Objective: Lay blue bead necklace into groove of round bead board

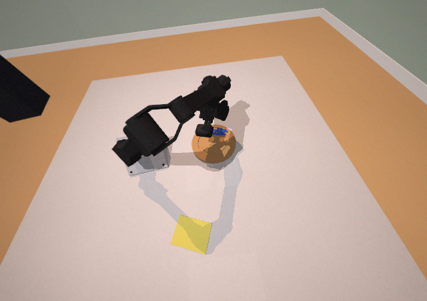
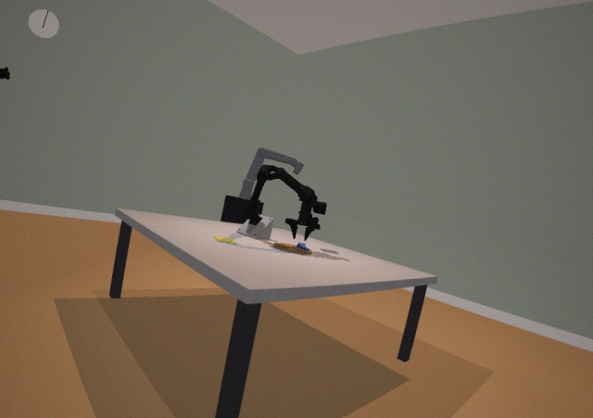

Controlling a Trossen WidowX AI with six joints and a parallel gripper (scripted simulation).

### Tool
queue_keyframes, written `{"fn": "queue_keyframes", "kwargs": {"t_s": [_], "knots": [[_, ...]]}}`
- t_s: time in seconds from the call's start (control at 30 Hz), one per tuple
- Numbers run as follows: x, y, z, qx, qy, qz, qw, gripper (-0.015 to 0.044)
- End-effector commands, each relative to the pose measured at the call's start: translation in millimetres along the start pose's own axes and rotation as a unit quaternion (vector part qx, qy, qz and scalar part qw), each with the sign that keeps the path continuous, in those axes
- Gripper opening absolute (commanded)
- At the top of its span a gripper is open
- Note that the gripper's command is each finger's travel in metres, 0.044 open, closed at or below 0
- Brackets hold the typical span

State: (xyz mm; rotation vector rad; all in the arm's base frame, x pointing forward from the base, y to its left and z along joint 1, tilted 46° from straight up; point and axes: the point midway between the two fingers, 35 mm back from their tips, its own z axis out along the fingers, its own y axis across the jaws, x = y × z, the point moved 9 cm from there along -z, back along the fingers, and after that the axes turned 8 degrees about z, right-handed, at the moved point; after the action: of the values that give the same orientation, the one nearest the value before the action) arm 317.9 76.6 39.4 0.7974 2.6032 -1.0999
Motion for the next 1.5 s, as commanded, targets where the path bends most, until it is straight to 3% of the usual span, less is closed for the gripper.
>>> {"fn": "queue_keyframes", "kwargs": {"t_s": [0.0, 1.47], "knots": [[-7.8, -0.3, -7.6, -0.002, 0.001, 0.087, 0.996, 0.0310], [-7.8, -0.3, 32.6, -0.001, 0.000, 0.087, 0.996, 0.0310]]}}
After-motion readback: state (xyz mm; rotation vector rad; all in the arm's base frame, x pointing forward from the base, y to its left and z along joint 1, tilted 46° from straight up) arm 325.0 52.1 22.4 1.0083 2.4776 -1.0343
